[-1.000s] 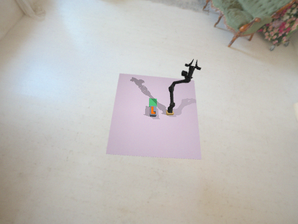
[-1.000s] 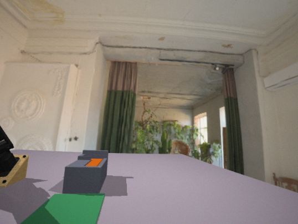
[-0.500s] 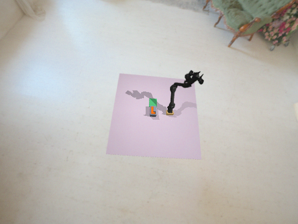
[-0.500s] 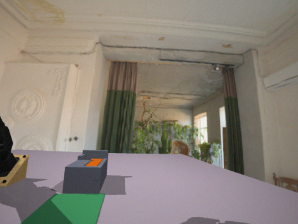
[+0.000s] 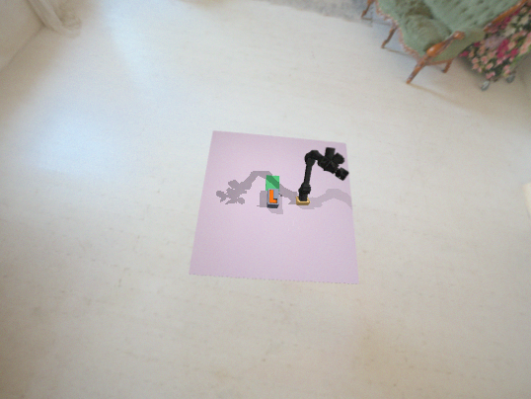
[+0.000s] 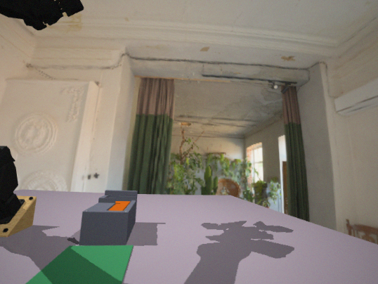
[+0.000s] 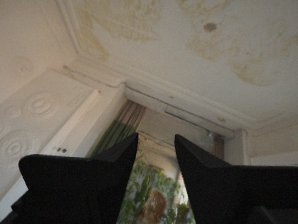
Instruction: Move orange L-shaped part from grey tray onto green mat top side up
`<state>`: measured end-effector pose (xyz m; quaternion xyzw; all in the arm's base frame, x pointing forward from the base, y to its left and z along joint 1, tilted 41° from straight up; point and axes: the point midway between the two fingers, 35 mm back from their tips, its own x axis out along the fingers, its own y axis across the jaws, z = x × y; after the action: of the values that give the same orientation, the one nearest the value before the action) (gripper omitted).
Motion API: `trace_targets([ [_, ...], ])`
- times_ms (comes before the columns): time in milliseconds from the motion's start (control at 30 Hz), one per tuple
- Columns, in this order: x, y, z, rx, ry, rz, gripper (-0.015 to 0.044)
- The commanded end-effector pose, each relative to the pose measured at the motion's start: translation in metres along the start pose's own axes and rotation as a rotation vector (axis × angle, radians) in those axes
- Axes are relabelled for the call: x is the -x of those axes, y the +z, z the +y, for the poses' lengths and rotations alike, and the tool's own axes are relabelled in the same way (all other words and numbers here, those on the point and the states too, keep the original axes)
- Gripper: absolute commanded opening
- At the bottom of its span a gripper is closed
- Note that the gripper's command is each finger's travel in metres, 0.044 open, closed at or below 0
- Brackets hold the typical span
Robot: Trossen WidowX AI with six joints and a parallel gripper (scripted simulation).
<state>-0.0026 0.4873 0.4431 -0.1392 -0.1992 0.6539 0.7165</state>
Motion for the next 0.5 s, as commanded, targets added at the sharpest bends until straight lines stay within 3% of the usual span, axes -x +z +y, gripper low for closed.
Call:
trace_targets([
  [0,-0.008,-0.075,-0.017,-0.079,-0.033,0.231,0.018],
  [233,0.01,-0.199,-0.047,-0.28,-0.147,0.627,0.018],
  [467,0.069,-0.31,-0.077,-0.487,-0.345,1.025,0.018],
])
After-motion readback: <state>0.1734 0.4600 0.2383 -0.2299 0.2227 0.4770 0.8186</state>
